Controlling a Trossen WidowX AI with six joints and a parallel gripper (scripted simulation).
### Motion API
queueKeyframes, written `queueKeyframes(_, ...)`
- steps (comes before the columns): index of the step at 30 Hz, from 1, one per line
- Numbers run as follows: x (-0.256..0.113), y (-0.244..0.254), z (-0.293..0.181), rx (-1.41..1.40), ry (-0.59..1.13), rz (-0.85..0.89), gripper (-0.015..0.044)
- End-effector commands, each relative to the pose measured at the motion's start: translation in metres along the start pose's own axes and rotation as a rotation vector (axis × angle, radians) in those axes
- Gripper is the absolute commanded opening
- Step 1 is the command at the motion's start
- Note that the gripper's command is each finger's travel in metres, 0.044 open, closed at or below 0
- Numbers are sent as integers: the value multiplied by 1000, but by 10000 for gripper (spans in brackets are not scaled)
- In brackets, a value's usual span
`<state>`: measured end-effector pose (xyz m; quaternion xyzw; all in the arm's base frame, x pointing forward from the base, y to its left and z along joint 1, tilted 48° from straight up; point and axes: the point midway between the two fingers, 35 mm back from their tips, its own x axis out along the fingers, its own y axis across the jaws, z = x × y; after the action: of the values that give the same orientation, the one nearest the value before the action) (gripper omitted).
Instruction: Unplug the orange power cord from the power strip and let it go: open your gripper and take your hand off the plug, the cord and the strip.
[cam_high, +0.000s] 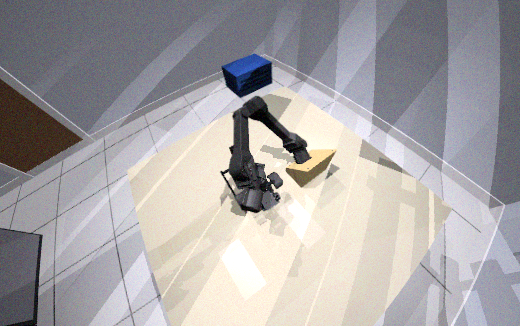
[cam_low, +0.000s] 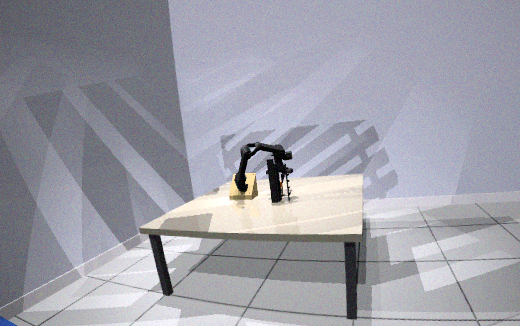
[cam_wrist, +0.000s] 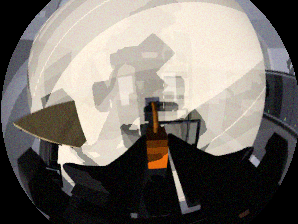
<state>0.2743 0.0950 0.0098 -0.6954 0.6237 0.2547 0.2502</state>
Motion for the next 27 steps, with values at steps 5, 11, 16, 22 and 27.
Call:
queueKeyframes(5,-7,0,25,-8,-26,-8,0)
queueKeyframes(11,-6,1,26,-9,-23,-9,53)
queueKeyframes(16,-5,2,24,-9,-22,-9,184)
queueKeyframes(22,-5,2,24,-9,-22,-9,341)
queueKeyframes(27,-12,0,53,-9,-25,-10,440)
